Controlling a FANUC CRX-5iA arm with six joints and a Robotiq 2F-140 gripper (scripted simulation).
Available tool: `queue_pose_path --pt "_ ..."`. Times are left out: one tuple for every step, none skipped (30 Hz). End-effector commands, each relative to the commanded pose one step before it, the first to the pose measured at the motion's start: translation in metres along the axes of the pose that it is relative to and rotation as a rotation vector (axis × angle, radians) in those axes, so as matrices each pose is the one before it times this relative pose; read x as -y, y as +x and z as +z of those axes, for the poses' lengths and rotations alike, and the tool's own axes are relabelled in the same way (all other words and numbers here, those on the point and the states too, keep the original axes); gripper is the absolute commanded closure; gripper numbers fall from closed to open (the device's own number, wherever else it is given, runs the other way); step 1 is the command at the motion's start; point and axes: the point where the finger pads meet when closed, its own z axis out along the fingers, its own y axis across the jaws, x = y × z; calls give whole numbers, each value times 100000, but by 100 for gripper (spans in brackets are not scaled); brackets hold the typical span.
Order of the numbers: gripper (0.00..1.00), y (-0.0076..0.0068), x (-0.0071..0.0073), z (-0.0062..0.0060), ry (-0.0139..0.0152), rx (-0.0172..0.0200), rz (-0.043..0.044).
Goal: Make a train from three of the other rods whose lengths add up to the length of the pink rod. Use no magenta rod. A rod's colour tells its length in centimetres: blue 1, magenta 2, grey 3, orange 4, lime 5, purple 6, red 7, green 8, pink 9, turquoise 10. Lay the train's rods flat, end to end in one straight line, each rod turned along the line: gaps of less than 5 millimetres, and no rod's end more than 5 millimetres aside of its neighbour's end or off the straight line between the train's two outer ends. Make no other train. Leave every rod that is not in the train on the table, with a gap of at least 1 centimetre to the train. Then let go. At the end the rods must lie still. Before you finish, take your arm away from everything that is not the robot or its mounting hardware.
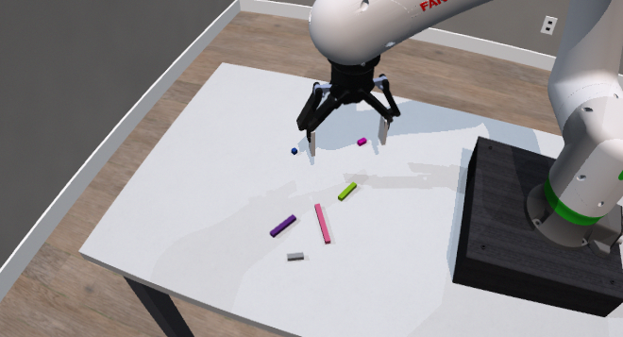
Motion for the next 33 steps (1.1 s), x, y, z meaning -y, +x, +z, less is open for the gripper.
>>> queue_pose_path --pt "0 2595 -360 -31 -522 -153 -16737" --pt "0 588 -136 19 9 -2 -3954" --pt "0 568 -146 21 10 -2 -3872" --pt "0 97 -28 4 2 0 -671" --pt "0 0 0 0 0 0 0" --pt "0 0 0 0 0 0 0" --pt "0 0 0 0 0 0 0" --pt "0 0 0 0 0 0 0" --pt "0 0 0 0 0 0 0" --pt "0 0 0 0 0 0 0" --pt "0 0 0 0 0 0 0" --pt "0 0 0 0 0 0 0" --pt "0 0 0 0 0 0 0" --pt "0 0 0 0 0 0 0" --pt "0 0 0 0 0 0 0" --pt "0 0 0 0 0 0 0" --pt "0 0 0 0 0 0 0" --pt "0 0 0 0 0 0 0" --pt "0 0 0 0 0 0 0" --pt "0 0 0 0 0 0 0" --pt "0 0 0 0 0 0 0" --pt "0 0 0 0 0 0 0" --pt "0 0 0 0 0 0 0" --pt "0 0 0 0 0 0 0" --pt "0 0 0 0 0 0 0" --pt "0 0 0 0 0 0 0" --pt "0 0 0 0 0 0 0" --pt "0 0 0 0 0 0 0" --pt "0 0 0 0 0 0 0" --pt "0 0 0 0 0 0 0" --pt "0 0 0 0 0 0 0" --pt "0 0 0 0 0 0 0" --pt "0 0 0 0 0 0 0"
